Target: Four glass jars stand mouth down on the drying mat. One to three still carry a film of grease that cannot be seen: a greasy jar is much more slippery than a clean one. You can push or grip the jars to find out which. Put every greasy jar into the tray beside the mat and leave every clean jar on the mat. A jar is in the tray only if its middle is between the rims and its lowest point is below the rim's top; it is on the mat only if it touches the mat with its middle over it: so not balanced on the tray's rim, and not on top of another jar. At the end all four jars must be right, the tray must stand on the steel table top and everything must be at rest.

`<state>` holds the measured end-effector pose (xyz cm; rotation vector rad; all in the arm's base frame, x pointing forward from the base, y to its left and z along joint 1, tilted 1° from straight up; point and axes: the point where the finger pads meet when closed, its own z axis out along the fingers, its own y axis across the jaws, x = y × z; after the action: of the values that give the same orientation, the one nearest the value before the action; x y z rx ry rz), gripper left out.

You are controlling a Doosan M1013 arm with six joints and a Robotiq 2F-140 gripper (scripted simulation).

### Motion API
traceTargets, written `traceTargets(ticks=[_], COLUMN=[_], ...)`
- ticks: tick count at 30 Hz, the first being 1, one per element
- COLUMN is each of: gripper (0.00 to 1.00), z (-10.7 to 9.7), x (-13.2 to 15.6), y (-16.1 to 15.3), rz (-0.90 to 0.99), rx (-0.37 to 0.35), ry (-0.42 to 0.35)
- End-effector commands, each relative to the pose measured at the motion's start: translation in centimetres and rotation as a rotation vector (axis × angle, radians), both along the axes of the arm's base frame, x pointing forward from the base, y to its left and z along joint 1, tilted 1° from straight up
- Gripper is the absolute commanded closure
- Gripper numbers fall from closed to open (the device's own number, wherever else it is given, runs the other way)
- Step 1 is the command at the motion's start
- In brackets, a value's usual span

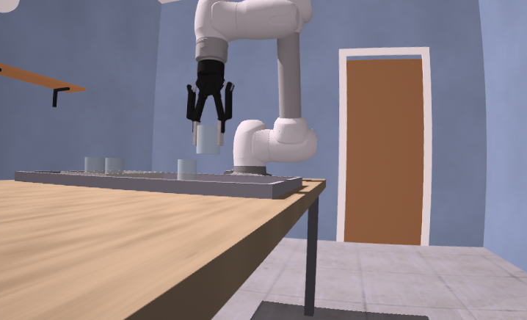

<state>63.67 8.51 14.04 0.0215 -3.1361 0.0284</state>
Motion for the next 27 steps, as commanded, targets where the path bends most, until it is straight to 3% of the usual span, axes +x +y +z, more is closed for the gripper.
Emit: traceTargets(ticks=[1, 12, 27], gripper=[1.00, 1.00, 1.00], z=[1.3, 4.2, 4.2], x=[0.3, 0.3, -1.1], y=[0.3, 0.3, -2.7], rz=[-0.005, -0.005, -0.005], rx=[0.002, 0.002, 0.002], ry=[-0.006, -0.006, -0.006])
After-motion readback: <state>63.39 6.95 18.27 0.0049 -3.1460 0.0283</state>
